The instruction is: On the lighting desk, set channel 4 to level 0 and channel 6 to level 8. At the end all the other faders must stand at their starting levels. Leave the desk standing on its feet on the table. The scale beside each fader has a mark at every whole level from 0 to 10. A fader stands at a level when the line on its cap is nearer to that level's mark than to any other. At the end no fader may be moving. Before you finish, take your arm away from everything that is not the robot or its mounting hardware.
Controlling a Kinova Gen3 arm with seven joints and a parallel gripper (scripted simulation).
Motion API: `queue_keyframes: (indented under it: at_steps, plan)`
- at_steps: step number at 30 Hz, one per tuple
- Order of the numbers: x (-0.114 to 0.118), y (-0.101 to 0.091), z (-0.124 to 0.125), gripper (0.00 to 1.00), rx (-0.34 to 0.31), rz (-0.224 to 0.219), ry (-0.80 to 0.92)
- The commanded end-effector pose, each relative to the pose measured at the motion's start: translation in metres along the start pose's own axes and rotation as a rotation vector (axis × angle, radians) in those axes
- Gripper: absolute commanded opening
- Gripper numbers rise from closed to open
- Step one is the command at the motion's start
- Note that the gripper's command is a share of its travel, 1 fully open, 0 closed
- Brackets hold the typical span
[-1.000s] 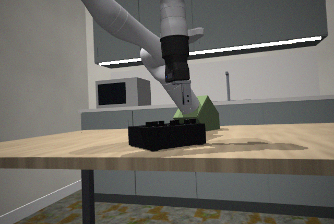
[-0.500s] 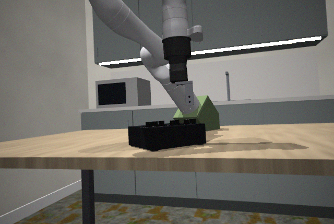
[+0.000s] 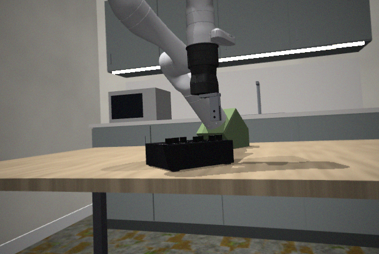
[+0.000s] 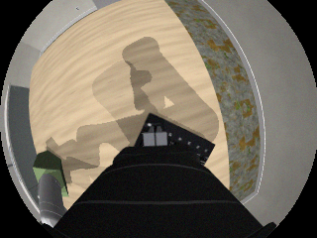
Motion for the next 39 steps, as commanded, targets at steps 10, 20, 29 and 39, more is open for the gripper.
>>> queue_keyframes:
  at_steps: [10,20,29,39]
  plan:
    - [0.0043,-0.0006,0.0033,0.00,0.004,-0.021,0.220]
    - [0.0072,0.0010,0.0043,0.00,0.008,-0.024,0.386]
    - [0.0084,0.0017,0.0046,0.00,0.010,-0.025,0.453]
    - [0.0091,0.0021,0.0047,0.00,0.012,-0.026,0.492]
Point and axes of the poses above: the point where the finger pads meet when closed, its own y axis out along the fingers, its own x axis across the jaws, z = x × y, the point moved 5 cm from there along -y, back along the fingers, and after that the axes turned 7 degrees about y, right-handed, at the moved point
